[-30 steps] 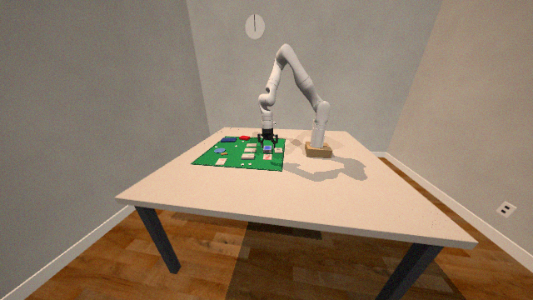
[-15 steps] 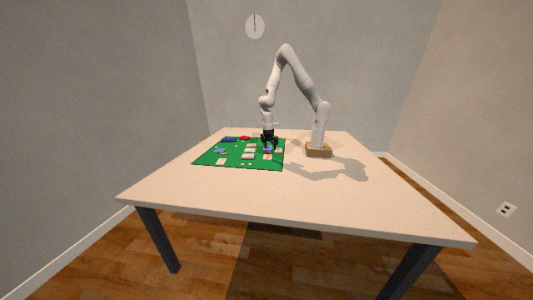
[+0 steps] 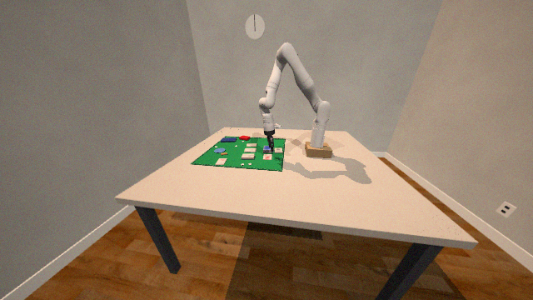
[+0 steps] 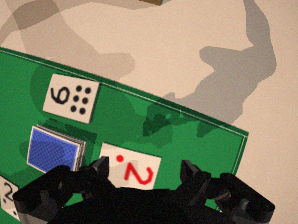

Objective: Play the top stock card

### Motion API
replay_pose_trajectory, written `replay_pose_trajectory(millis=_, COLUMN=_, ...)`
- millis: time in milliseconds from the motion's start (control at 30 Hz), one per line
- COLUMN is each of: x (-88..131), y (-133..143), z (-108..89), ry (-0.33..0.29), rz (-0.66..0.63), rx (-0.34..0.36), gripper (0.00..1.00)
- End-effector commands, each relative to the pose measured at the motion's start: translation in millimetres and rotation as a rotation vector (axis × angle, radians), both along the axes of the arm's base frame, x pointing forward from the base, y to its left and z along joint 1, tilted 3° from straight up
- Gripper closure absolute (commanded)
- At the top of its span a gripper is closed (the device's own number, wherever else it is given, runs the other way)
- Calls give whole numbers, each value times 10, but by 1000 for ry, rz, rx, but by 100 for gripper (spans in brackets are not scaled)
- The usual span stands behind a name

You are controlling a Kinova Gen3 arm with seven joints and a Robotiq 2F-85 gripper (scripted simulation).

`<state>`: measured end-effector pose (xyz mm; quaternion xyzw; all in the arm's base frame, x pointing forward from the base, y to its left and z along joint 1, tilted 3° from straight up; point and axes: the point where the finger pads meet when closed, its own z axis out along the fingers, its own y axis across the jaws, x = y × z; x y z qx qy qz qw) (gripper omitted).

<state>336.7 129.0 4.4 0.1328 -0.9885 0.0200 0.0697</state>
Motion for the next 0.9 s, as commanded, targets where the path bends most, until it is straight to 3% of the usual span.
replay_pose_trajectory(millis=0, x=-12, y=31, z=3, ry=-7, rz=-8, rx=-8, gripper=15)
replay_pose_trajectory(millis=500, x=35, y=-66, z=-37, ry=-67, rz=-823, rx=-100, gripper=15)
replay_pose_trajectory(millis=567, x=35, y=-66, z=-37, ry=-67, rz=-823, rx=-100, gripper=15)
replay_pose_trajectory(millis=867, x=121, y=-112, z=-32, ry=-112, rz=-1234, rx=-129, gripper=15)
